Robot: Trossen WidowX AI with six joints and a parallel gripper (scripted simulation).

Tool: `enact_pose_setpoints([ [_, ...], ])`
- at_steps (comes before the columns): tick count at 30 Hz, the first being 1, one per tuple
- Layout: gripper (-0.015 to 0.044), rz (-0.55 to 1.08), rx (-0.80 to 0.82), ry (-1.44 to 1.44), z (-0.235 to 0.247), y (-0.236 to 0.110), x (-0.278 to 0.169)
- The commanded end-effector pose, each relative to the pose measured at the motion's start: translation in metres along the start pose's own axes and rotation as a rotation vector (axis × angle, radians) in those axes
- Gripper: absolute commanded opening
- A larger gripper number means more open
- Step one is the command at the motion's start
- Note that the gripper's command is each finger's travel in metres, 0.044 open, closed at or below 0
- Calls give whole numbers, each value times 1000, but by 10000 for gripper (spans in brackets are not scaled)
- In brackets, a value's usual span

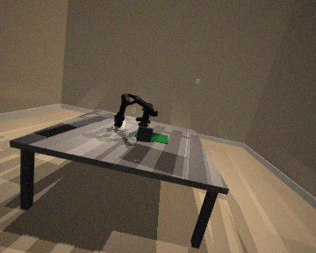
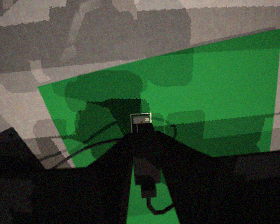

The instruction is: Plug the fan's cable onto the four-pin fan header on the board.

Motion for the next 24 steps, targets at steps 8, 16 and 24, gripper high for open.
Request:
enact_pose_setpoints([
  [8, 0, 2, 4, -3, 1, 8, 0],
  [16, 0, 2, 4, -3, 1, 12, 0],
  [24, 0, 3, 4, -3, 1, 16, 0],
])
Point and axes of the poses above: the point midway between the two fingers, 35 mm back from their tips, its own y axis out along the fingers, its own z axis across the jaws, x = y × z, the point moved 8 cm from there along -y, back along the fingers, and after that the axes turned 10 degrees about y, right-handed, at the moved point
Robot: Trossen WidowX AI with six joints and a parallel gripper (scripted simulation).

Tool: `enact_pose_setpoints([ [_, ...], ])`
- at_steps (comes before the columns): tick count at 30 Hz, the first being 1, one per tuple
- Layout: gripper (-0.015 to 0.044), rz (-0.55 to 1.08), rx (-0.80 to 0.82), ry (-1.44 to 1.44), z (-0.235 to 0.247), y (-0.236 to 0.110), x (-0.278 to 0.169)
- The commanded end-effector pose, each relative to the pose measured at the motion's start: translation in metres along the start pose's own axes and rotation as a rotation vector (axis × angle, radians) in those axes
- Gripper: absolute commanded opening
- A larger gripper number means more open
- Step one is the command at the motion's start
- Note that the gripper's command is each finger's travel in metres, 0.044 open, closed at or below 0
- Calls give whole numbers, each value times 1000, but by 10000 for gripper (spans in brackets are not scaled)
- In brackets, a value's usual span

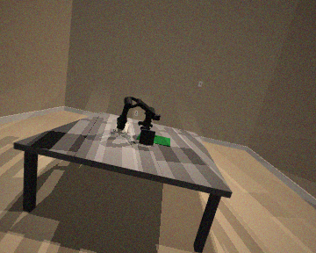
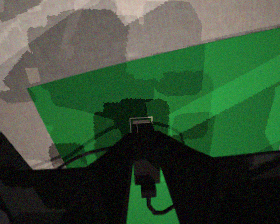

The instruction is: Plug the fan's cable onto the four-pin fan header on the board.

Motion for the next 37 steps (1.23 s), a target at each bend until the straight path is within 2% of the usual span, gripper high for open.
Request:
enact_pose_setpoints([
  [1, 26, 0, 0, 0, 0, 0, 0],
  [10, 260, 0, 0, 0, 0, 0, 0],
  [14, 260, -1, -1, -1, -1, -9, -1],
  [18, 260, -2, 5, -2, -1, -53, 0],
  [25, 260, -2, 4, -3, -1, -55, 2],
  [33, 260, -8, 4, -9, 36, -58, 105],
  [37, 260, -7, 7, -8, 40, -56, 113],
])
Point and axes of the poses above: the point midway between the two fingers, 35 mm back from their tips, its own y axis out along the fingers, its own z axis across the jaws, x = y × z, the point moved 8 cm from there along -y, back along the fingers, and after that the axes turned 10 degrees about y, right-handed, at the moved point
